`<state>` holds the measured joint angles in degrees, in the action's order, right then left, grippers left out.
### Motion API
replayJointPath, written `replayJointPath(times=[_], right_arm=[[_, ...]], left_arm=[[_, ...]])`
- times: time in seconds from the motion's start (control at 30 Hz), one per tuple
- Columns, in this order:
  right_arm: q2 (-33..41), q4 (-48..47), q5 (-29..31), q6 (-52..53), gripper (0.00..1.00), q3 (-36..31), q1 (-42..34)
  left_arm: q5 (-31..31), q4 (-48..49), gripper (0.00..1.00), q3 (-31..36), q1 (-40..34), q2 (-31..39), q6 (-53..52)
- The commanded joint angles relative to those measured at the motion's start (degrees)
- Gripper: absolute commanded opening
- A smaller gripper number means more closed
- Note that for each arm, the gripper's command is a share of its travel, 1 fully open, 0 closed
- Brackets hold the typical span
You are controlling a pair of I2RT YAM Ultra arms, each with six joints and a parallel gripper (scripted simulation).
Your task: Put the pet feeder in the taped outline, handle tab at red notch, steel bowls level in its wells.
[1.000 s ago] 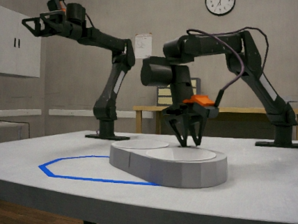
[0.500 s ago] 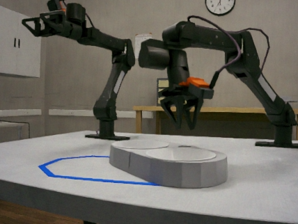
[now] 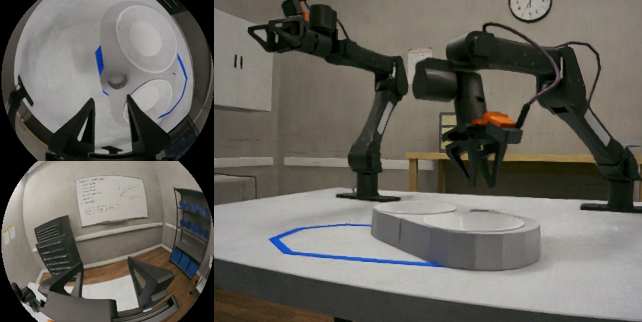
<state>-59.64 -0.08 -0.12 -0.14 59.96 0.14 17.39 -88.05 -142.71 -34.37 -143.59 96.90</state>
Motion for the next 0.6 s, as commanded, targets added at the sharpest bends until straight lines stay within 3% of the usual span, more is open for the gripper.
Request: replayJointPath(times=[0.0, 0.57], right_arm=[[-0.06, -0.83, 0.35, -0.51, 0.3, 2.62, -0.06], [-2.4, 1.02, -0.6, -0.58, 0.3, 3.04, -1.3]], left_arm=[[1.05, -1.23, 0.47, -1.49, 1.19, 3.51, -1.18], [-2.57, 11.28, 0.47, 9.67, 4.96, 11.36, -15.63]])
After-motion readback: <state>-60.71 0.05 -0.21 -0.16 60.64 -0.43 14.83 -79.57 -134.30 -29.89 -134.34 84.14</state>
